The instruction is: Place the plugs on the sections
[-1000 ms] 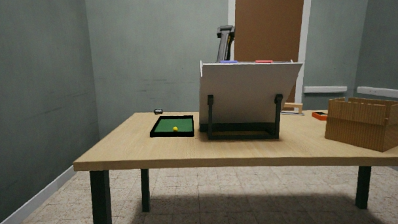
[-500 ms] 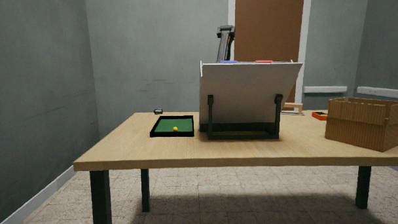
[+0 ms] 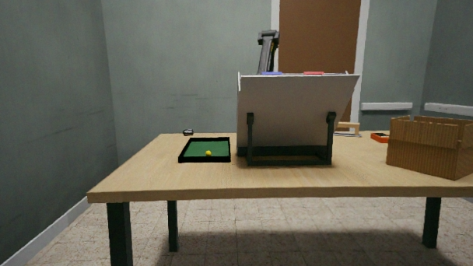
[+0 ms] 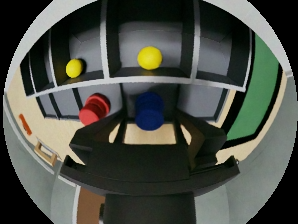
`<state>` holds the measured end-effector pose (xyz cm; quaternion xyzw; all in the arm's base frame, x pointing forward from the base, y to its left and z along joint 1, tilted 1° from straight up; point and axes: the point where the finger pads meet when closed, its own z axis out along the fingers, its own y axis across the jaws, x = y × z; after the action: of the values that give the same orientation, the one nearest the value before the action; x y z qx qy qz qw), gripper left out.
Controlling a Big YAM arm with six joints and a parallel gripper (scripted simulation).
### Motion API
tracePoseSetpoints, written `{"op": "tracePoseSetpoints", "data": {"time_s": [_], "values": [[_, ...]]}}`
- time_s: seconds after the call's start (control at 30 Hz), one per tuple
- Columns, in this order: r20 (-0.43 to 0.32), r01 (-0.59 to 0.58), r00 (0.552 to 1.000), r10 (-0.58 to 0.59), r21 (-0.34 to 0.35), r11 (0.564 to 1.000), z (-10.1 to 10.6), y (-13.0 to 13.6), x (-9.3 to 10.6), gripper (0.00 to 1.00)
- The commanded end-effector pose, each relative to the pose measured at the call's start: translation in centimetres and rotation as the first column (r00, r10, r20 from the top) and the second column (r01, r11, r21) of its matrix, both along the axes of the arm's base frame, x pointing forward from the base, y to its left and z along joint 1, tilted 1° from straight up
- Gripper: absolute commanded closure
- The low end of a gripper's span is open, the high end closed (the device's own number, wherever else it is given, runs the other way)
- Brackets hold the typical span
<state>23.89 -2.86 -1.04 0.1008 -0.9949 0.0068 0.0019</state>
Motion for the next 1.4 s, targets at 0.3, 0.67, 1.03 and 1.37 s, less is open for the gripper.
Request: {"op": "tracePoseSetpoints", "data": {"time_s": [0.3,0.67,1.03,1.37], "values": [[0.051,0.007,0.999,-0.007,-0.002,1.000,2.3,-0.6,2.1,0.41],[0.053,0.010,0.999,-0.010,-0.003,1.000,3.7,-0.6,2.1,0.41],[0.051,0.011,0.999,-0.011,-0.002,1.000,4.5,-0.5,2.1,0.41],[0.047,0.011,0.999,-0.011,-0.002,1.000,4.5,-0.5,2.0,0.41]]}}
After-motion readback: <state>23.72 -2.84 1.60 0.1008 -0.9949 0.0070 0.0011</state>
